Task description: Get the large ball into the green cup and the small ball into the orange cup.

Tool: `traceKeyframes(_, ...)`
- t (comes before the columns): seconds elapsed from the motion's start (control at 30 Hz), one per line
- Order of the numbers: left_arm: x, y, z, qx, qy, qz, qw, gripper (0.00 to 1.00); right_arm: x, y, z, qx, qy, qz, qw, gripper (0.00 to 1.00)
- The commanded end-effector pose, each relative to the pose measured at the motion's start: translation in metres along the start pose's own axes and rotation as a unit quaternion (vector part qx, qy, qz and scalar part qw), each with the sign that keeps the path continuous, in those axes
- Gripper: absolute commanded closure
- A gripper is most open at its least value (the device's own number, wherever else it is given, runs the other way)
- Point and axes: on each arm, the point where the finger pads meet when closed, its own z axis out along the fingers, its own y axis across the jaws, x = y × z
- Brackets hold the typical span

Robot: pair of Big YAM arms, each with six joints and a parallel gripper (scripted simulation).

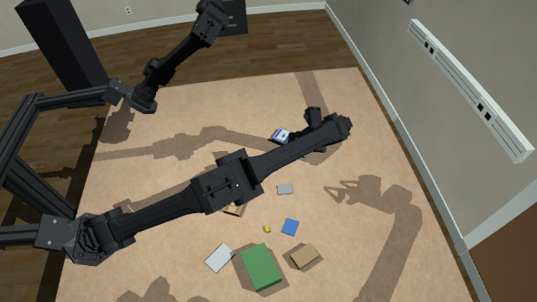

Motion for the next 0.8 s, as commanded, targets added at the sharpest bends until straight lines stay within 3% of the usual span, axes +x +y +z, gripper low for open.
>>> traceKeyframes(0.0,-0.017,0.009,-0.006,-0.009,-0.024,0.007,1.000,0.00,-0.009,0.013,0.029,0.021,0.008,0.023,0.999,0.00)
traceKeyframes(0.07,-0.017,0.009,-0.006,-0.009,-0.024,0.007,1.000,0.00,0.000,0.022,0.046,0.041,0.026,0.041,0.998,0.00)
traceKeyframes(0.13,-0.017,0.009,-0.006,-0.009,-0.024,0.007,1.000,0.00,0.000,0.022,0.046,0.041,0.026,0.041,0.998,0.00)
traceKeyframes(0.17,-0.017,0.009,-0.006,-0.009,-0.024,0.007,1.000,0.00,0.016,0.028,0.075,0.040,0.046,0.057,0.997,0.00)
traceKeyframes(0.2,-0.017,0.009,-0.006,-0.009,-0.024,0.007,1.000,0.00,0.014,0.034,0.070,0.060,0.047,0.063,0.995,0.00)
traceKeyframes(0.43,-0.017,0.009,-0.006,-0.009,-0.024,0.007,1.000,0.00,0.063,0.106,0.138,0.137,0.114,0.135,0.975,0.00)
traceKeyframes(0.63,-0.017,0.009,-0.006,-0.009,-0.024,0.007,1.000,0.00,0.102,0.161,0.163,0.186,0.148,0.179,0.955,0.00)
traceKeyframes(0.77,-0.017,0.009,-0.006,-0.009,-0.024,0.007,1.000,0.00,0.118,0.178,0.168,0.201,0.159,0.194,0.947,0.00)
